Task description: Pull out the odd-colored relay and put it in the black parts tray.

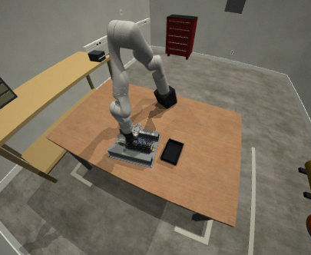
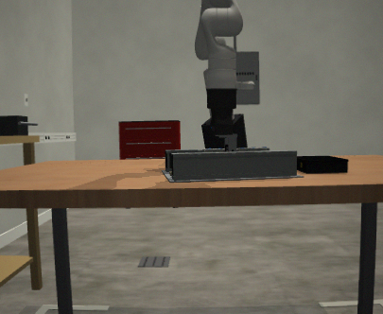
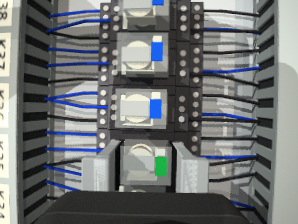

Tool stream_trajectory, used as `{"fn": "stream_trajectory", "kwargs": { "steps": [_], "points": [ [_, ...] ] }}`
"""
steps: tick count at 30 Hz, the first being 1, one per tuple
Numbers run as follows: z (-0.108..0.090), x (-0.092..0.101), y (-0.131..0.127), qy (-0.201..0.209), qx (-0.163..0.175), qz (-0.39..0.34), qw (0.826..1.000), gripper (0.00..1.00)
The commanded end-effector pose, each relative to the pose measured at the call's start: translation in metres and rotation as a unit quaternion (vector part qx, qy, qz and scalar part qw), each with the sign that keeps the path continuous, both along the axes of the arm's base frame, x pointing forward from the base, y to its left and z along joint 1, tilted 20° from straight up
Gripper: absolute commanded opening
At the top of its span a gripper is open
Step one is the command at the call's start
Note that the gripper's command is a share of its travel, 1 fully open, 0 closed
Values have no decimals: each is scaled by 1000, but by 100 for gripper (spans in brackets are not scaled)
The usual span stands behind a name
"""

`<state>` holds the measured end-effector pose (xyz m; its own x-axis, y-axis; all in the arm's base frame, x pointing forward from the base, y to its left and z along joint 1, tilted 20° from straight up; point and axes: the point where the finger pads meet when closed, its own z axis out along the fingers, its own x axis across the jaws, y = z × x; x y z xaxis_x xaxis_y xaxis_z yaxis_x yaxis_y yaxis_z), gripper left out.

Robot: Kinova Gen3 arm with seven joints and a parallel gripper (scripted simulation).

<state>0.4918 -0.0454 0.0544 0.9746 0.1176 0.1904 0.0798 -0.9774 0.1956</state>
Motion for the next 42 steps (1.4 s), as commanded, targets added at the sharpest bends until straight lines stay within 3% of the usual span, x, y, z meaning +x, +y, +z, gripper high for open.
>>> {"fn": "stream_trajectory", "kwargs": {
  "steps": [1,42],
  "points": [
    [2,3,2,-11,3,-1,1000,0],
    [2,1,2,-40,5,6,999,0]
  ]
}}
